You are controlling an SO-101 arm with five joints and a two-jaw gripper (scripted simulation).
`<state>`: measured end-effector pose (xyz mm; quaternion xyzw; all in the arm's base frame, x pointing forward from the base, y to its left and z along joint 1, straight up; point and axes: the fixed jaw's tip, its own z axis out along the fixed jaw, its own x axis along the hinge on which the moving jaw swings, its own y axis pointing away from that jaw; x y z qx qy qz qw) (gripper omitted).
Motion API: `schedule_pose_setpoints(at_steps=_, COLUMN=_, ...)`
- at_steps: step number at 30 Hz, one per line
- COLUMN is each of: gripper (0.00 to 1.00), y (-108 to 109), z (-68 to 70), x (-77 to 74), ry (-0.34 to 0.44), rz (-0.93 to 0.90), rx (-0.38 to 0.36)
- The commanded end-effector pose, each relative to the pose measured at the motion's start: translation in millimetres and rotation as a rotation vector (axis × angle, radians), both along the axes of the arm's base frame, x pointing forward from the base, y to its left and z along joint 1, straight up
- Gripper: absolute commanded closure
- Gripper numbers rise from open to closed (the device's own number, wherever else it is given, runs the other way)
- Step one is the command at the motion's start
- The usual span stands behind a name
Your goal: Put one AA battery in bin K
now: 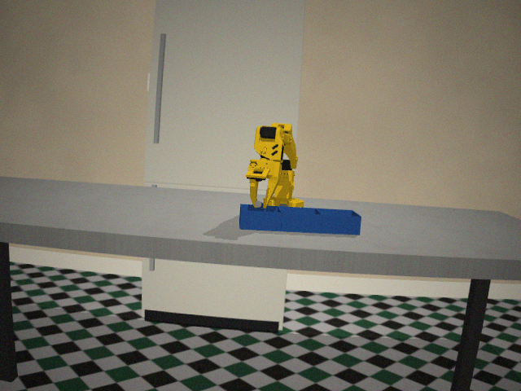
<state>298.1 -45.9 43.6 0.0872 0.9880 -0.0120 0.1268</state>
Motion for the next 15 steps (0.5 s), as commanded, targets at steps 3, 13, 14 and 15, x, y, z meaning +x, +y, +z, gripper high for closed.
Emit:
schedule_pose_setpoints(at_steps=3, gripper=1.0, y=-3.6, z=17.9, x=5.5, ry=-0.074, rz=-0.02, rx=-0.009)
schedule_pose_setpoints(at_steps=13, gripper=1.0, y=-3.7, z=12.4, x=5.8, ry=-0.074, rz=-0.02, rx=-0.009)
schedule_pose_setpoints(at_steps=14, gripper=1.0, y=-3.7, z=12.1, x=5.8, ry=-0.074, rz=-0.02, rx=-0.009)
schedule_pose_setpoints(at_steps=15, gripper=1.0, y=-3.7, z=12.0, x=5.8, ry=-0.074, rz=-0.02, rx=-0.009)
